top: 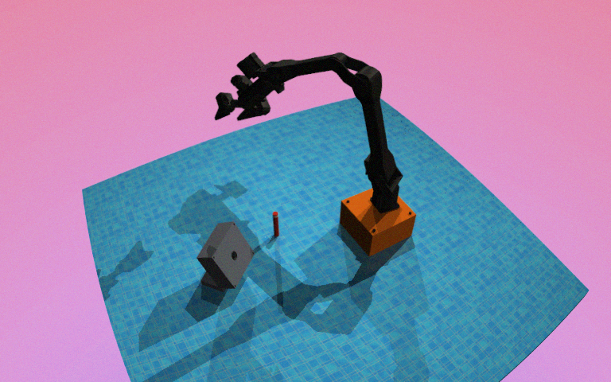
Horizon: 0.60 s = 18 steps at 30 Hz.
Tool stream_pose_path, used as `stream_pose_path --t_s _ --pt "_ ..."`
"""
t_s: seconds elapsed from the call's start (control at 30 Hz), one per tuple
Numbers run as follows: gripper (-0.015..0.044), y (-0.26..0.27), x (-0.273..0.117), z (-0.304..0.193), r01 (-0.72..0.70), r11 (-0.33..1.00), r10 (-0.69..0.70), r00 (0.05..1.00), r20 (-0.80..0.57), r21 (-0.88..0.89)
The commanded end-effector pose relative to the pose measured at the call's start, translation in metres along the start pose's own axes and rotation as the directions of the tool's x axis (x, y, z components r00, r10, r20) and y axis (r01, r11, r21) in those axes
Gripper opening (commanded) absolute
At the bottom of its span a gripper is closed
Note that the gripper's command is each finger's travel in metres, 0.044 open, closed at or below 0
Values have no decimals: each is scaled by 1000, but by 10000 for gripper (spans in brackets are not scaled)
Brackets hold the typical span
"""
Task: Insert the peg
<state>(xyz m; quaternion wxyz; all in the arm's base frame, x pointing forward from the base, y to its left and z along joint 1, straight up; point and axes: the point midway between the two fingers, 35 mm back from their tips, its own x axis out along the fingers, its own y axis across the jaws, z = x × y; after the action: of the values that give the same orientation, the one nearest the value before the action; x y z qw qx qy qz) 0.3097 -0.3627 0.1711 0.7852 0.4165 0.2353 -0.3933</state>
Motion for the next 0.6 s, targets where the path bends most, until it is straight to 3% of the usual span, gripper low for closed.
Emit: stream_pose_path --t_s 0.0,0.57 --pt "440 7 3 -21 13 999 -15 999 -49 -52" --pt "440 36 7 -124 12 951 -102 955 -277 -310"
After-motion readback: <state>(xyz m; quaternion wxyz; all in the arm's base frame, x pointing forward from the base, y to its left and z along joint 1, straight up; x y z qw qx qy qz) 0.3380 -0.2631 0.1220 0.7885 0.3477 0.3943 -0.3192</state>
